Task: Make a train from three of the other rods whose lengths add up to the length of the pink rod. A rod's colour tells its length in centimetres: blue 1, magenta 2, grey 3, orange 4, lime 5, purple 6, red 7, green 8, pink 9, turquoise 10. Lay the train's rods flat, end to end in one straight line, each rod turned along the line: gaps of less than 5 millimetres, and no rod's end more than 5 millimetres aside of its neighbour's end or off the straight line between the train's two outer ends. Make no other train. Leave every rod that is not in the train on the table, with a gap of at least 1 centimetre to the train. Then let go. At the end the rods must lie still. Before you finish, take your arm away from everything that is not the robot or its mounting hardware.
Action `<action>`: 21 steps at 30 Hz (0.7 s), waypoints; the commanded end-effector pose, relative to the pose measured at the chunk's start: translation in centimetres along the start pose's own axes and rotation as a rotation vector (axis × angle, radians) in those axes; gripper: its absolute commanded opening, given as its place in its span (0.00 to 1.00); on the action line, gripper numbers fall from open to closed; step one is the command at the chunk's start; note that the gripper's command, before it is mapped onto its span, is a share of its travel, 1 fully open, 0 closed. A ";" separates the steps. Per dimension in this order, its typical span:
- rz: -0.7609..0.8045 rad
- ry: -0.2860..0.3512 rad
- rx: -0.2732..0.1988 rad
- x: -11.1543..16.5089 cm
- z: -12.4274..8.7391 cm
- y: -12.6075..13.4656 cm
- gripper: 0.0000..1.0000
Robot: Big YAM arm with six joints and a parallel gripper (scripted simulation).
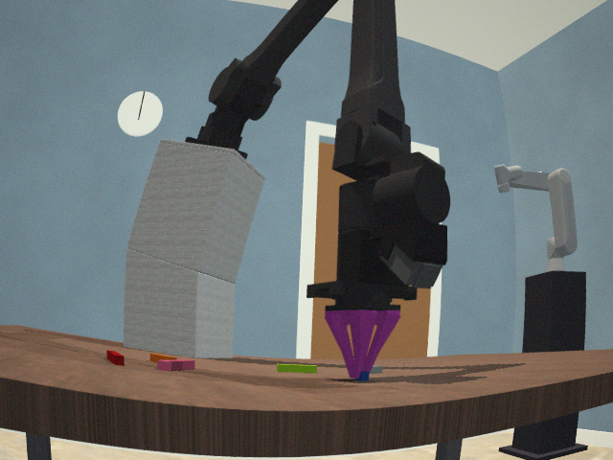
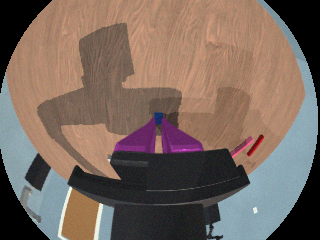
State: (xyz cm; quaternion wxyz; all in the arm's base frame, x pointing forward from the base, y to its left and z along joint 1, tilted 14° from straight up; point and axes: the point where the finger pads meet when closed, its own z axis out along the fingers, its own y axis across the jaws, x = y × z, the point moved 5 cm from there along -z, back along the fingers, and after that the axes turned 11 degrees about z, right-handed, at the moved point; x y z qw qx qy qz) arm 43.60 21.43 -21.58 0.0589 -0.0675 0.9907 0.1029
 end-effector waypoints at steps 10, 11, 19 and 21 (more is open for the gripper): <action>0.001 -0.021 -0.003 -0.6 0.4 0.3 0.05; 0.001 -0.021 -0.003 -0.6 0.4 0.3 0.05; -0.001 -0.036 -0.007 -1.2 -1.6 0.5 0.05; 0.003 -0.026 -0.002 -1.1 -2.3 0.0 0.05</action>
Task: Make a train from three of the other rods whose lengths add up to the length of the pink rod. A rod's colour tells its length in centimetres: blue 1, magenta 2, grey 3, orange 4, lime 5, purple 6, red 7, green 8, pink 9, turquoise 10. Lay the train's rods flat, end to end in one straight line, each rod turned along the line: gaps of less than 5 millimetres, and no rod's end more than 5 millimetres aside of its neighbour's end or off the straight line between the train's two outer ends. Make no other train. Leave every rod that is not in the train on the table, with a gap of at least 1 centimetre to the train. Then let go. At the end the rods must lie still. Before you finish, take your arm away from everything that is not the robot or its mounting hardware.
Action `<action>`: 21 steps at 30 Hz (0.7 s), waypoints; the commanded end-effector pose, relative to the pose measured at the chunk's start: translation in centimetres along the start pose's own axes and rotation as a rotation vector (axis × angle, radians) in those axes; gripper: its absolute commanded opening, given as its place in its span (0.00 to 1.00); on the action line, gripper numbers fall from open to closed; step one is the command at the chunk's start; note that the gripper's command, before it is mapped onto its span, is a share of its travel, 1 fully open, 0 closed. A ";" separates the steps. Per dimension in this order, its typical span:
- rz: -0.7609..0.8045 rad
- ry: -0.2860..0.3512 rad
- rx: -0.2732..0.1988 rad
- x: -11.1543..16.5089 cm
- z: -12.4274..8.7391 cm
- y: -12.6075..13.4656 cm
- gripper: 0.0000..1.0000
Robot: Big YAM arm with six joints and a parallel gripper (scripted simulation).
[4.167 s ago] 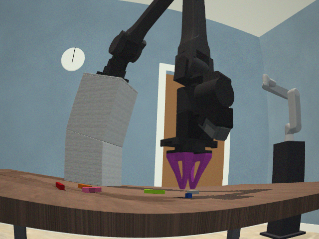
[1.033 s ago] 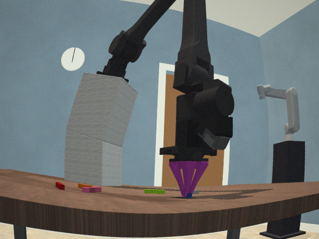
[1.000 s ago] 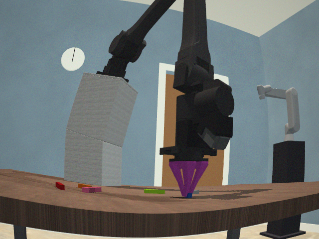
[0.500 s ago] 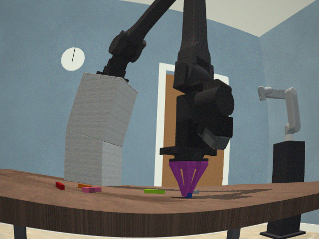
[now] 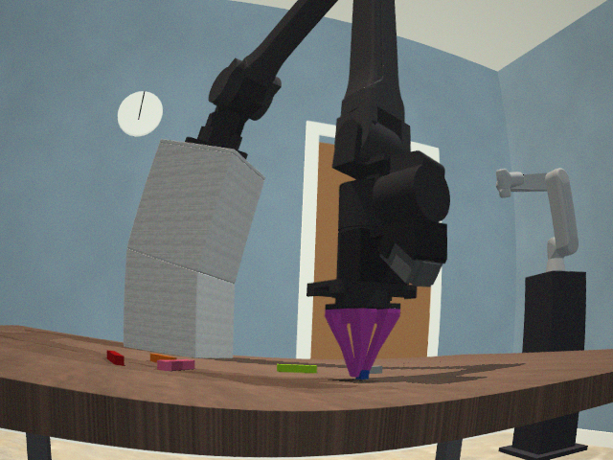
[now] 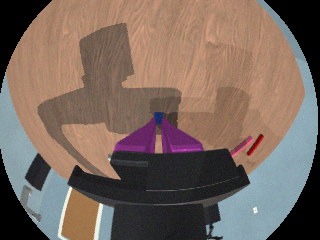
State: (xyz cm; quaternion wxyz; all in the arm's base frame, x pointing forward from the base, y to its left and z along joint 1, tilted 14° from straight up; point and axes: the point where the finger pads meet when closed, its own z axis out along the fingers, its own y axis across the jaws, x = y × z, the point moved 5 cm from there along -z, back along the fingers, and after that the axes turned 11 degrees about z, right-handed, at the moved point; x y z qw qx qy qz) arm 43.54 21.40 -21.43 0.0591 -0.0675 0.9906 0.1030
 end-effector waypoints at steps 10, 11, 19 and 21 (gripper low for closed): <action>-0.003 -0.025 -0.006 -1.0 -9.0 -0.1 0.05; -0.003 -0.025 -0.006 -1.0 -9.0 -0.1 0.05; 0.001 0.015 0.006 0.4 -9.5 -0.5 0.05; 0.003 0.015 0.006 0.4 -9.5 -0.5 0.05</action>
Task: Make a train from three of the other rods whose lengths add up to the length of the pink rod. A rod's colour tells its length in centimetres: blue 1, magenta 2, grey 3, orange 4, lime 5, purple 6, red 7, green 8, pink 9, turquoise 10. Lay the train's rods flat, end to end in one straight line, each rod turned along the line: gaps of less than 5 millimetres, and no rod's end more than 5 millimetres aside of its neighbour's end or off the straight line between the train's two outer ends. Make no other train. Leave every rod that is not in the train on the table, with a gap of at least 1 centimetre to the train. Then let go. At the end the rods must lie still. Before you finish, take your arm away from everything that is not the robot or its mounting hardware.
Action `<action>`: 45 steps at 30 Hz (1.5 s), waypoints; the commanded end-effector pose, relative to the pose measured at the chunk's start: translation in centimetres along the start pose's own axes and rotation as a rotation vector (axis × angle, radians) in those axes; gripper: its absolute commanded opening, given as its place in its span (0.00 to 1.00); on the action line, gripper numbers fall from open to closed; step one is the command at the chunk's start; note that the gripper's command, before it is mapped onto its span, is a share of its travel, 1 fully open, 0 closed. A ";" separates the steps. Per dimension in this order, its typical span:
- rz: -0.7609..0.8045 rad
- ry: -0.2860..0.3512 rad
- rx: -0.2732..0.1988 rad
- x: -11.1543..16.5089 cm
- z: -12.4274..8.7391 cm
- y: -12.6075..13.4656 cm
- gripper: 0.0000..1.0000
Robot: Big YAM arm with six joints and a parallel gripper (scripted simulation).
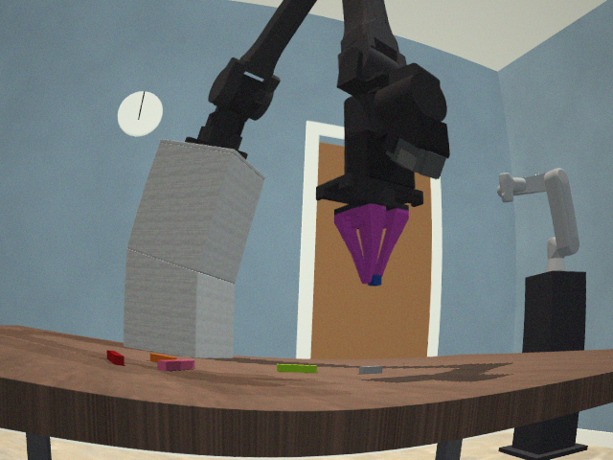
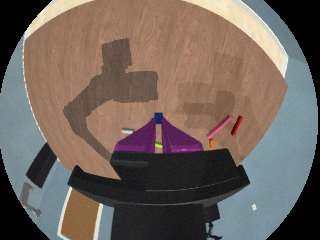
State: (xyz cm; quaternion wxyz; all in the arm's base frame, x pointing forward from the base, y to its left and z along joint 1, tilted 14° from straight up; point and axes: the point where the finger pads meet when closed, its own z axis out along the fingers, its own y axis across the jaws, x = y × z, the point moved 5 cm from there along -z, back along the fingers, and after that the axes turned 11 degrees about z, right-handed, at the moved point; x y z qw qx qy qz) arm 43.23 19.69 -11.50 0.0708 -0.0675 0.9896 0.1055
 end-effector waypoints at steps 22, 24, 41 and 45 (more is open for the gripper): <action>0.284 -0.028 -0.009 3.6 -0.6 -1.3 0.05; 0.284 -0.033 -0.012 3.2 -0.7 -1.2 0.05; 0.561 -0.007 -0.002 9.3 -0.6 -2.8 0.05; 0.559 -0.017 -0.008 8.5 -0.6 -2.6 0.05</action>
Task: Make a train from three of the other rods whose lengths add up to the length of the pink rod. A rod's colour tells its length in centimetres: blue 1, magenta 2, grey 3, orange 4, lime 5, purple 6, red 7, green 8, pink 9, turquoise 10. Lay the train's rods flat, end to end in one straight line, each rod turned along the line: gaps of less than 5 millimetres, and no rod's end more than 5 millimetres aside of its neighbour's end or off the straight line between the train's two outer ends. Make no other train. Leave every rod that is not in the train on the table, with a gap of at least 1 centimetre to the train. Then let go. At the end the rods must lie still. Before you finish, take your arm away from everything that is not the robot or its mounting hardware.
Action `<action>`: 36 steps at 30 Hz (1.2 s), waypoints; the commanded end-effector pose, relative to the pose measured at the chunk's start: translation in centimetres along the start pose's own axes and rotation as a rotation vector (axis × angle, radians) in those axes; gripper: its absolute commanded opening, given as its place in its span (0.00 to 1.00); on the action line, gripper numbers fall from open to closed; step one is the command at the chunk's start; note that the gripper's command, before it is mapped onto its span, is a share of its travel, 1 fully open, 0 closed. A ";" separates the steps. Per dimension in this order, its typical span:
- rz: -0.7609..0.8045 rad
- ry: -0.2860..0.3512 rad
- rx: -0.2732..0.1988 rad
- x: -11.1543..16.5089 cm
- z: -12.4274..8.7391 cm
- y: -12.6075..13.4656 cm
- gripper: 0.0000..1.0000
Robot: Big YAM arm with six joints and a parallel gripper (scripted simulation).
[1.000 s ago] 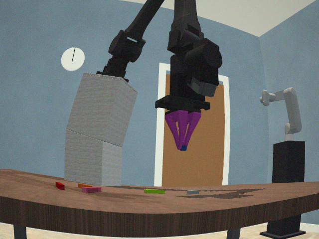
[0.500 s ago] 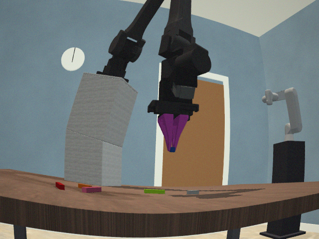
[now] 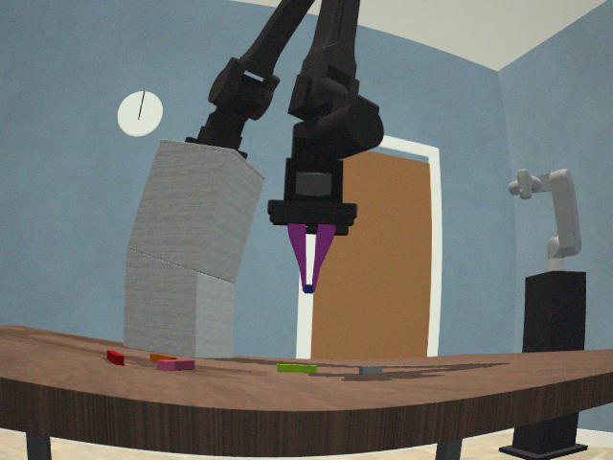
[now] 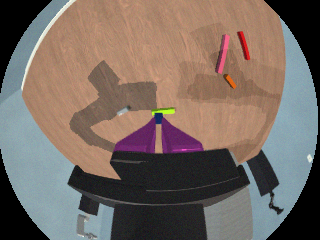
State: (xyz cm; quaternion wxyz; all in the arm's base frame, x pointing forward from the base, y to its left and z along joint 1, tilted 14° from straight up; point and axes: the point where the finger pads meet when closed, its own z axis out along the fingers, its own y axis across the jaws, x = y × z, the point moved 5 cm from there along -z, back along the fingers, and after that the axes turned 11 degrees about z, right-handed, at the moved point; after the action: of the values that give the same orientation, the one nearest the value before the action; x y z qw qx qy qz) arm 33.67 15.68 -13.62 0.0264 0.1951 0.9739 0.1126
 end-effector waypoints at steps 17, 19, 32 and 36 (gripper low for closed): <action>0.015 -0.019 -0.015 -0.3 1.7 0.7 0.05; 0.014 -0.018 -0.014 -0.3 2.4 0.7 0.05; 0.033 -0.021 -0.013 -0.7 7.1 0.2 0.05; 0.014 -0.016 -0.013 -0.1 8.5 0.6 0.05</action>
State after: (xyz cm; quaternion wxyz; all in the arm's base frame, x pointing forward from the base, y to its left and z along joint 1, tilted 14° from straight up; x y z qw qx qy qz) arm 34.32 17.29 -21.02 0.0257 0.2023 0.9725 0.1125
